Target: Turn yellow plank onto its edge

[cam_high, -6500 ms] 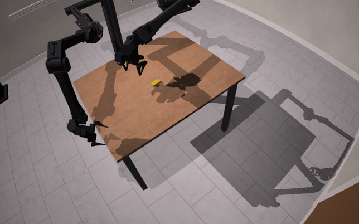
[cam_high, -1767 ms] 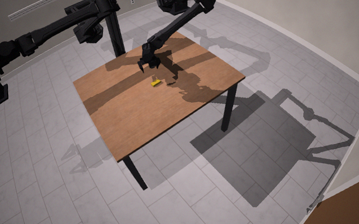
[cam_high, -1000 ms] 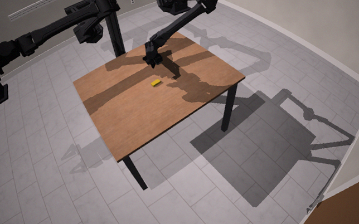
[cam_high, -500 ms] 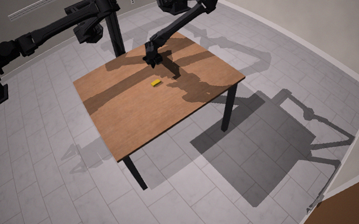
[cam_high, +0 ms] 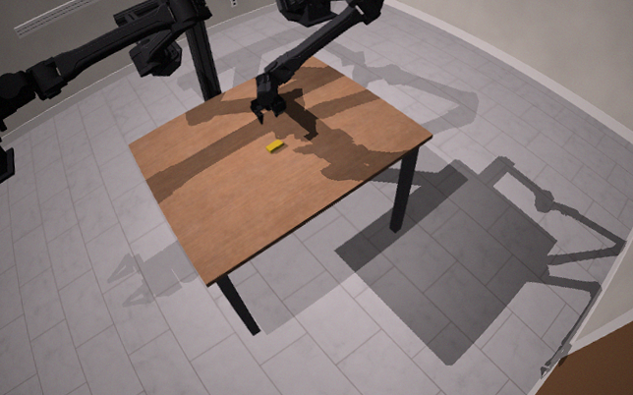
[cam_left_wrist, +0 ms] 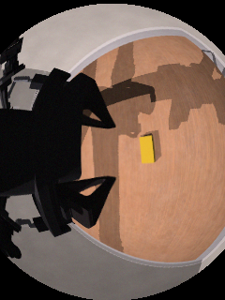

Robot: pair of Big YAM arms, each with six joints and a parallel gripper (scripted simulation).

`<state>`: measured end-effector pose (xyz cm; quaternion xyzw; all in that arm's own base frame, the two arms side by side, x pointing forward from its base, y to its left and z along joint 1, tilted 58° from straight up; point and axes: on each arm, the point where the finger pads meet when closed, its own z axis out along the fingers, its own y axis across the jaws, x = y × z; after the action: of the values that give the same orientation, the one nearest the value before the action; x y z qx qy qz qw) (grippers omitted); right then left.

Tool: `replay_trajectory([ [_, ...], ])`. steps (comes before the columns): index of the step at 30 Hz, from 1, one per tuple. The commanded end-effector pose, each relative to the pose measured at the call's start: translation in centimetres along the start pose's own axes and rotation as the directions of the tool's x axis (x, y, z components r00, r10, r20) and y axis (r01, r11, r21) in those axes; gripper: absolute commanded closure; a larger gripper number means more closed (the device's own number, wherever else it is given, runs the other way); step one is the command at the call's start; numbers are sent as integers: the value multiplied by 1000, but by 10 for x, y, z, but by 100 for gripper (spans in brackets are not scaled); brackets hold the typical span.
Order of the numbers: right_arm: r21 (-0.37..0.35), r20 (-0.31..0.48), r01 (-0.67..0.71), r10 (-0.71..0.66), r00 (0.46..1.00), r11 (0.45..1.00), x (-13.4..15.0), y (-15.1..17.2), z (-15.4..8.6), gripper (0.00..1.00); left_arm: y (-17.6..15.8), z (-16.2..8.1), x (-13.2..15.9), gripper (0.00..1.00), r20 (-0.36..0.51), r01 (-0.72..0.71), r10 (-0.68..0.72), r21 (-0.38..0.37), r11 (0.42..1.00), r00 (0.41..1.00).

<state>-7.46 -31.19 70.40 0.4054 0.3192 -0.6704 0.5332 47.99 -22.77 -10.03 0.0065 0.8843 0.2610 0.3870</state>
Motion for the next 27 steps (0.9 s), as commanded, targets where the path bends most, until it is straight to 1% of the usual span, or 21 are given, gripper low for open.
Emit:
replay_trajectory([
  [1,19,-11,15,-15,1000,1000,3,-6,-5,0,5,1,-24,0,-71,67,-67,-3,998,995],
  [5,19,-11,15,-15,1000,1000,3,-6,-5,0,8,-8,-37,0,-247,104,-103,-8,995,964],
  [7,19,-11,15,-15,1000,1000,3,-6,-5,0,12,-14,-41,0,-304,117,-117,-19,993,945],
  [9,19,-11,15,-15,1000,1000,3,-6,-5,0,12,-14,-41,0,-304,117,-117,-19,993,945],
  [10,19,-11,15,-15,1000,1000,3,-6,-5,0,-6,-23,-24,0,-321,72,-69,-3,997,945],
  [12,19,-11,15,-15,1000,1000,3,-6,-5,0,-6,-25,-24,0,-327,71,-68,-3,997,943],
  [13,19,-11,15,-15,1000,1000,3,-6,-5,0,1,-18,-25,0,-335,82,-83,-17,996,939],
  [14,19,-11,15,-15,1000,1000,3,-6,-5,0,9,-13,-17,0,-348,74,-80,-30,997,934],
  [15,19,-11,15,-15,1000,1000,3,-6,-5,0,11,-11,-17,0,-349,77,-84,-34,996,933],
  [18,19,-11,15,-15,1000,1000,3,-6,-5,0,9,-13,-18,0,-346,75,-81,-31,997,935],
  [19,19,-11,15,-15,1000,1000,3,-6,-5,0,8,-11,-24,0,-339,91,-95,-29,995,936],
  [20,19,-11,15,-15,1000,1000,3,-6,-5,0,7,-4,-30,0,-330,114,-116,-28,993,937],
  [22,19,-11,15,-15,1000,1000,3,-6,-5,0,8,11,-30,0,-331,92,-93,-20,996,939],
  [24,19,-11,15,-15,1000,1000,3,-6,-5,0,9,37,-30,0,-333,91,-92,-20,996,938],
  [26,19,-11,15,-15,1000,1000,3,-6,-5,0,9,37,-30,0,-333,91,-92,-20,996,938],
  [27,19,-11,15,-15,1000,1000,3,-6,-5,0,9,52,-30,0,-333,90,-91,-20,996,938],
])
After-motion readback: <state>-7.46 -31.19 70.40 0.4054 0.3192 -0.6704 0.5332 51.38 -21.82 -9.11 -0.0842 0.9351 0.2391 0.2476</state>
